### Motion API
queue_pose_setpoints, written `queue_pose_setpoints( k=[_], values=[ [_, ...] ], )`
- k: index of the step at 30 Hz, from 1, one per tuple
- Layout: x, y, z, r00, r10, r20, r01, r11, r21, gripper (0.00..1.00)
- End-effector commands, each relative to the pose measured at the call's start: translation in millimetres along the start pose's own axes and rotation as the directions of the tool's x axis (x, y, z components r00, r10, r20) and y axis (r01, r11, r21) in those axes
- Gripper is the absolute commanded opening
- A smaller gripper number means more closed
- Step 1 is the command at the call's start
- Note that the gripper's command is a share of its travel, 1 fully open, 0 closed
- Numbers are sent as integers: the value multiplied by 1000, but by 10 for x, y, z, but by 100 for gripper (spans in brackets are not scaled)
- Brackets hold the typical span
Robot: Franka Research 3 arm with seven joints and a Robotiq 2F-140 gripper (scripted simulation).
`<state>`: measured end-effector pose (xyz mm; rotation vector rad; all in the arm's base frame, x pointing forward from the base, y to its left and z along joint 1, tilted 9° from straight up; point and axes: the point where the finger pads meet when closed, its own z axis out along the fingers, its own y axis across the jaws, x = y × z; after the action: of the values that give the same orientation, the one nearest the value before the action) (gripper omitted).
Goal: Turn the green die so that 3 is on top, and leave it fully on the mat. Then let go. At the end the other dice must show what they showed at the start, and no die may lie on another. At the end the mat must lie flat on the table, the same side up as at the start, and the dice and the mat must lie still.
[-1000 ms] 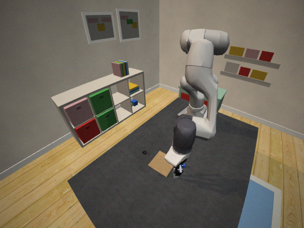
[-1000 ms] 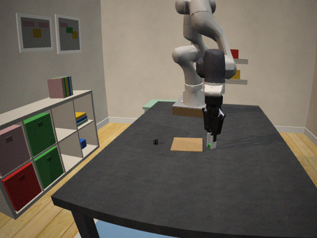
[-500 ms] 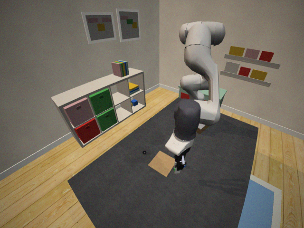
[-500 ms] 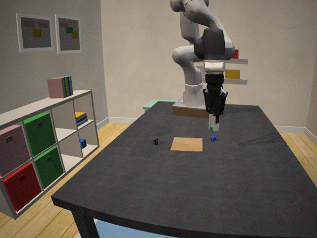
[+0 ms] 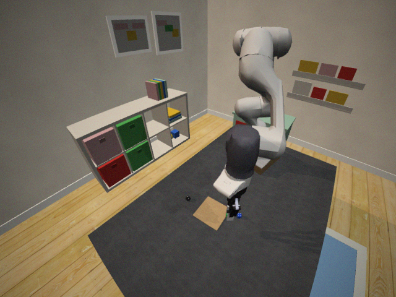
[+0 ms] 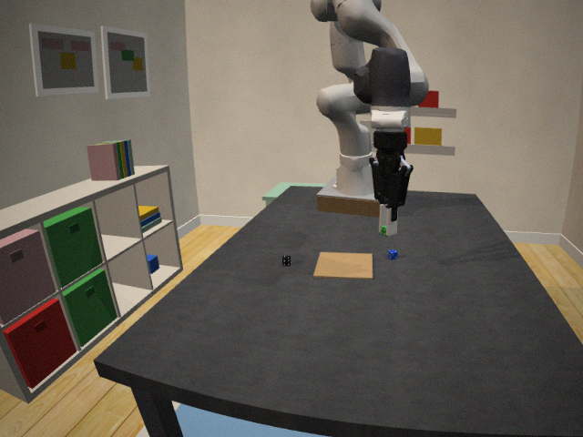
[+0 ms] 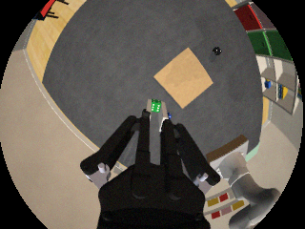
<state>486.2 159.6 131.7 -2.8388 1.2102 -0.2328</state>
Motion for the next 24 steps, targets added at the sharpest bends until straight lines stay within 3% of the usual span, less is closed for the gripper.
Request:
queue_pose_setpoints(
  k=[1,2,8,16,18,24],
  values=[
    [108,105,4,993,118,-2,-118,993,-4,9],
    [182,190,9,982,189,-3,-189,982,-4,9],
    [310,351,19,948,318,-3,-318,948,-3,9],
    [459,560,32,881,474,-3,-474,880,-3,9],
    [459,560,32,881,474,-3,-474,880,-3,9],
    [578,754,44,797,604,-2,-604,797,-2,9]
  ],
)
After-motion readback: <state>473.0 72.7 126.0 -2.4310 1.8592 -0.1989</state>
